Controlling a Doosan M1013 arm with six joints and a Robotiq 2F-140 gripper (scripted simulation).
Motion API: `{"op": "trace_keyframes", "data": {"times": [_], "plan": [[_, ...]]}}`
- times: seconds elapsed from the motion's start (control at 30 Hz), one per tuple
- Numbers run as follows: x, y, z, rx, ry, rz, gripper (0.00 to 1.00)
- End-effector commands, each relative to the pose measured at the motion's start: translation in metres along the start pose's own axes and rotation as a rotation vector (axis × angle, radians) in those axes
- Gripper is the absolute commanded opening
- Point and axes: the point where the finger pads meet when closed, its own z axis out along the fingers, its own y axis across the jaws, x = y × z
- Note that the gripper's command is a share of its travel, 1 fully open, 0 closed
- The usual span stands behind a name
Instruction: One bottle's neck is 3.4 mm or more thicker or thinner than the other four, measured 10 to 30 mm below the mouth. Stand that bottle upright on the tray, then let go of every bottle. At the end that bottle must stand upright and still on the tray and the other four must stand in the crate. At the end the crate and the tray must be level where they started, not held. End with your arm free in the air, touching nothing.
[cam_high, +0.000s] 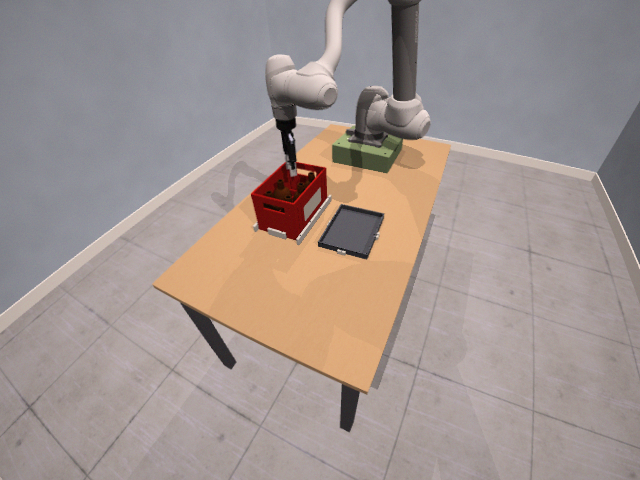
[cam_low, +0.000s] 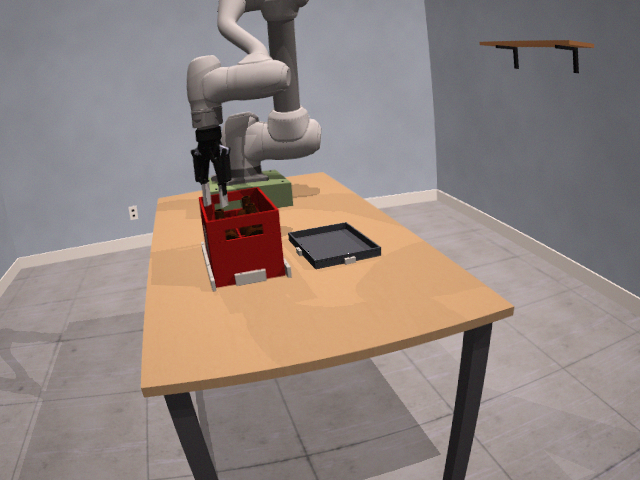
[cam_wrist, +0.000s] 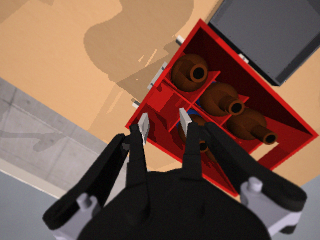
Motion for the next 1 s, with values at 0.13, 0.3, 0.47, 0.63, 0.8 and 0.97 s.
{"op": "trace_keyframes", "data": {"times": [0.13, 0.3, 0.47, 0.63, 0.8, 0.97], "plan": [[0.0000, -0.0021, 0.0100, 0.001, 0.001, -0.003, 0.38], [0.0000, -0.0021, 0.0114, 0.001, 0.001, -0.003, 0.38], [0.0000, -0.0021, 0.0127, 0.001, 0.001, -0.003, 0.38], [0.0000, -0.0021, 0.0129, 0.001, 0.001, -0.003, 0.38], [0.0000, -0.0021, 0.0129, 0.001, 0.001, -0.003, 0.38], [0.0000, -0.0021, 0.0129, 0.001, 0.001, -0.003, 0.38]]}}
